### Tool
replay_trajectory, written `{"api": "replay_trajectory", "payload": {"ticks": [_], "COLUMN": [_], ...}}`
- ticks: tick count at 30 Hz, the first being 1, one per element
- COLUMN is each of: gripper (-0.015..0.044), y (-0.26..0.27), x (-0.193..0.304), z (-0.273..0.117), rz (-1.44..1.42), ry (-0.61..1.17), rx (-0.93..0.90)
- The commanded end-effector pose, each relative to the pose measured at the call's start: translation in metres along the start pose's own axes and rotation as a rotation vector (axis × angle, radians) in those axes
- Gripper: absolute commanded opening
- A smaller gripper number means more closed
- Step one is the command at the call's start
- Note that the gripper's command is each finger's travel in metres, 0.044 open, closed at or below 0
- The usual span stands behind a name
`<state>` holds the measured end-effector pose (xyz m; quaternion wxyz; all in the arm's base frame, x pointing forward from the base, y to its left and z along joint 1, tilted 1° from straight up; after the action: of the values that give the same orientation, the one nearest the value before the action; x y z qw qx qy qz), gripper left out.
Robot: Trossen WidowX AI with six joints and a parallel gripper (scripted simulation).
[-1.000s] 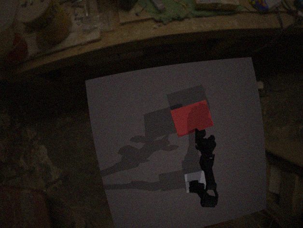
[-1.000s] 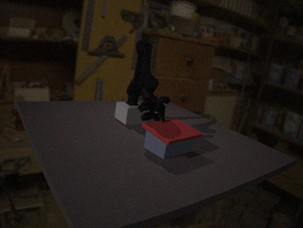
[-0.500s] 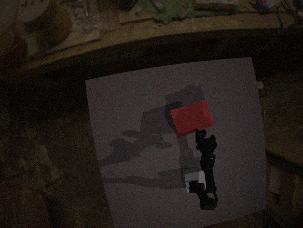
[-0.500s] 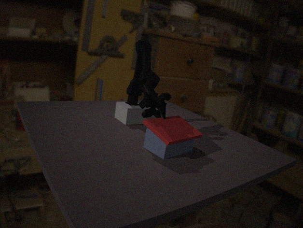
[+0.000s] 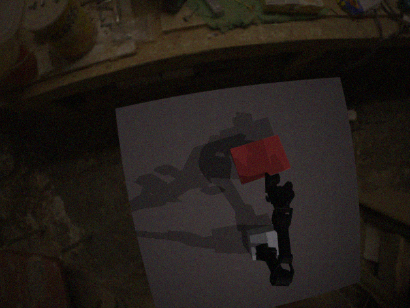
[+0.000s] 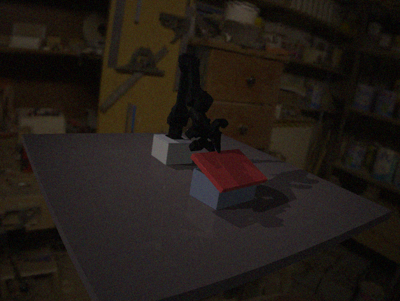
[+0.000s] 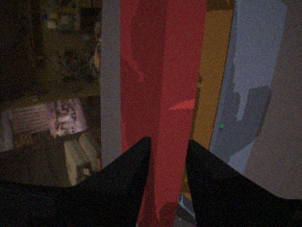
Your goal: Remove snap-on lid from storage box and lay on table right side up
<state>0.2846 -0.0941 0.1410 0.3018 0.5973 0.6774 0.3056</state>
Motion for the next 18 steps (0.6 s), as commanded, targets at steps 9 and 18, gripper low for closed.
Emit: {"api": "replay_trajectory", "payload": {"ticks": [9, 18], "gripper": [0.0, 0.0], "y": [0.021, 0.035], "x": [-0.002, -0.003], "z": [-0.006, -0.007], "rz": [-0.001, -0.001], "ry": [-0.008, -0.008], "rx": [-0.015, -0.016]}}
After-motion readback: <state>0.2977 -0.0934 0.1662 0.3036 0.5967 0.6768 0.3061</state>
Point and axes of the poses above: the point midway between the two fingers, 35 mm back from their tips, its own z axis out along the fingers, its own y axis across the jaws, x = y × z, the point moved 10 cm from there along -z, back along the fingers, and after that the axes turned 4 degrees about -z, right-handed, at the moved point
